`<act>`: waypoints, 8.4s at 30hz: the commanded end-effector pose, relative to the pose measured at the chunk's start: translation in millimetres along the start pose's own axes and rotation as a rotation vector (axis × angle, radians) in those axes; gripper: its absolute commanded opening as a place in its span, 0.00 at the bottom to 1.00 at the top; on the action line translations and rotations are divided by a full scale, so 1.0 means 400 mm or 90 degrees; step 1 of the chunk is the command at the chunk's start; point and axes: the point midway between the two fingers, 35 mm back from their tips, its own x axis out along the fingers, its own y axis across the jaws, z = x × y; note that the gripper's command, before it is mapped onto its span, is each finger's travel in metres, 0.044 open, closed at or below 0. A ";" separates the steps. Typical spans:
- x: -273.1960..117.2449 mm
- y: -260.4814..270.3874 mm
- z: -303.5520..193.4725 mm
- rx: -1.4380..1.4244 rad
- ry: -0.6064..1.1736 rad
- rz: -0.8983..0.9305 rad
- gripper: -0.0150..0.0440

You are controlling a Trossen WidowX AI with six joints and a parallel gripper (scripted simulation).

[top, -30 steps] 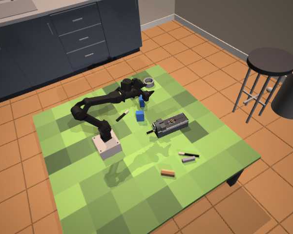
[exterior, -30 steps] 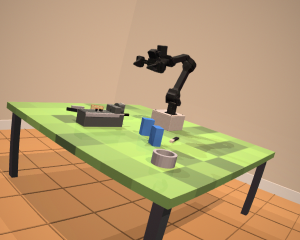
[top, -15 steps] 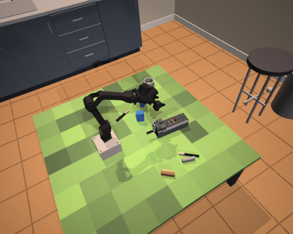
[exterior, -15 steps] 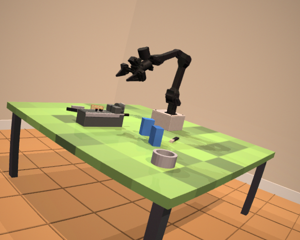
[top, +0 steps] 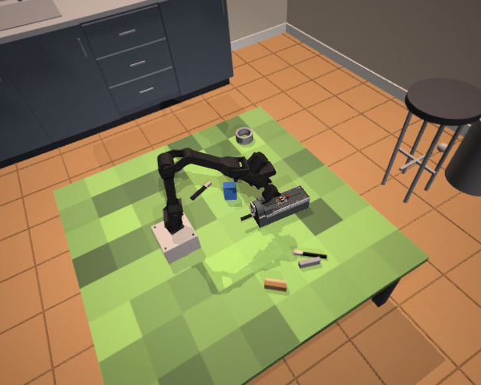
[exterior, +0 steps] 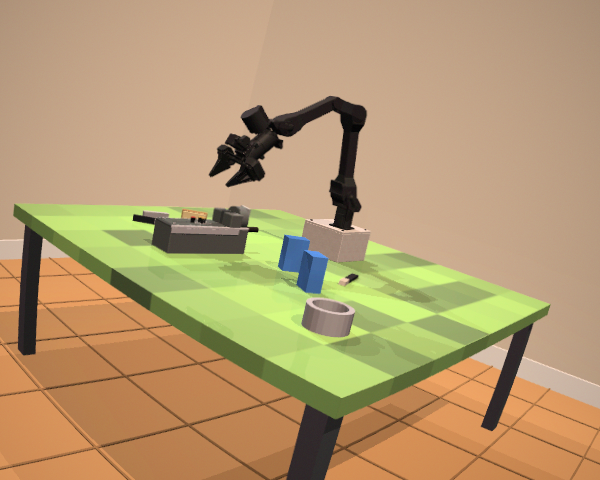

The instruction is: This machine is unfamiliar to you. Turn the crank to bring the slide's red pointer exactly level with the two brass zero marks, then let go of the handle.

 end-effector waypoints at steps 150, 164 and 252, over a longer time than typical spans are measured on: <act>0.064 0.046 -0.511 0.027 -0.015 0.071 0.25; 0.061 0.071 -0.509 0.027 -0.015 0.072 0.25; -0.046 0.021 -0.403 0.027 -0.015 0.071 0.25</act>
